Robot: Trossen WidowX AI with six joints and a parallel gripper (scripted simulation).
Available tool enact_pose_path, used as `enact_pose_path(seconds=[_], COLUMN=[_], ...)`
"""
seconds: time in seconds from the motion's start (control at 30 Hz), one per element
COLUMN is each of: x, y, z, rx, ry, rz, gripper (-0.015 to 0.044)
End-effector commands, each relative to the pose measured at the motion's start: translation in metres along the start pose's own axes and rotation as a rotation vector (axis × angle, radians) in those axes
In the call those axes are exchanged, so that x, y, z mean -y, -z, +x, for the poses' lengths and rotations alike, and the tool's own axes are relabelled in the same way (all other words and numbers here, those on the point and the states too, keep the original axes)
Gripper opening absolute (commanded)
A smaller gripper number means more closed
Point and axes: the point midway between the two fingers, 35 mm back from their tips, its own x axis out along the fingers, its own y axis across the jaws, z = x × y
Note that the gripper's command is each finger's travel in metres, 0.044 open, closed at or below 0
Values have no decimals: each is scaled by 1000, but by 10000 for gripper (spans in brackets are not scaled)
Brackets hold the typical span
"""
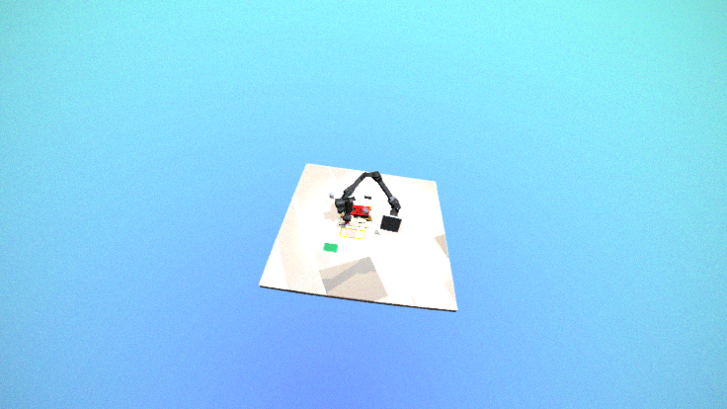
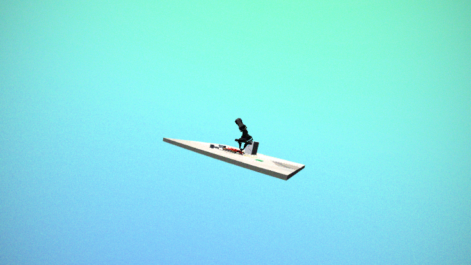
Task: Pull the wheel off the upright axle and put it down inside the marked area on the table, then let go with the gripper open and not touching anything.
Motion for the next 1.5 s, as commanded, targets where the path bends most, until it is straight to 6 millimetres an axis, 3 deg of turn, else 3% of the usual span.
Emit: enact_pose_path(seconds=[0.0,1.47], x=[-1,-1], y=[-1,-1], z=[-4,-19], rx=[6,9], ry=[-5,-4], rz=[3,1], gripper=[0,0])
